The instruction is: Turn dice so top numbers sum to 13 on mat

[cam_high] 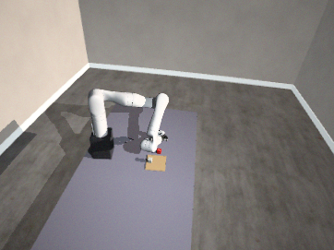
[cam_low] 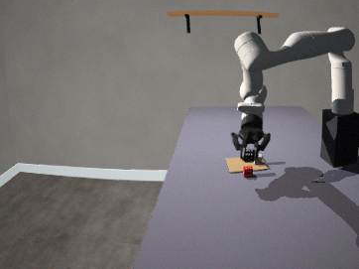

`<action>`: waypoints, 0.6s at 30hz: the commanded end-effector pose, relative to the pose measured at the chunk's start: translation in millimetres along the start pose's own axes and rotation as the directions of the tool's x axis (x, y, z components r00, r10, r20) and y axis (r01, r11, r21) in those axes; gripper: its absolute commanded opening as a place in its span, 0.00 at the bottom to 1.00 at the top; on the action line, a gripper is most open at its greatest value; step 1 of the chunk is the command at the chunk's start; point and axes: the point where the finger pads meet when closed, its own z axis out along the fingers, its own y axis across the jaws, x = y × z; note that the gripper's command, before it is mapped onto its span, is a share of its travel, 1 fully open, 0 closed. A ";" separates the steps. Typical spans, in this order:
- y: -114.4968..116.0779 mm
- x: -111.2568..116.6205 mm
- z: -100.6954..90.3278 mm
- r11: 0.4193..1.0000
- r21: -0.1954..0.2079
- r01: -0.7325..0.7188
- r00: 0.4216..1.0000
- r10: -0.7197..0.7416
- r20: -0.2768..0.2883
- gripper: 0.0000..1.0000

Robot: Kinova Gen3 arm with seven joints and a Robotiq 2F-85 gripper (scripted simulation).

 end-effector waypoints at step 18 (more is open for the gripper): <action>2.8 -15.9 5.6 1.000 0.001 -0.007 1.000 0.007 -0.003 0.26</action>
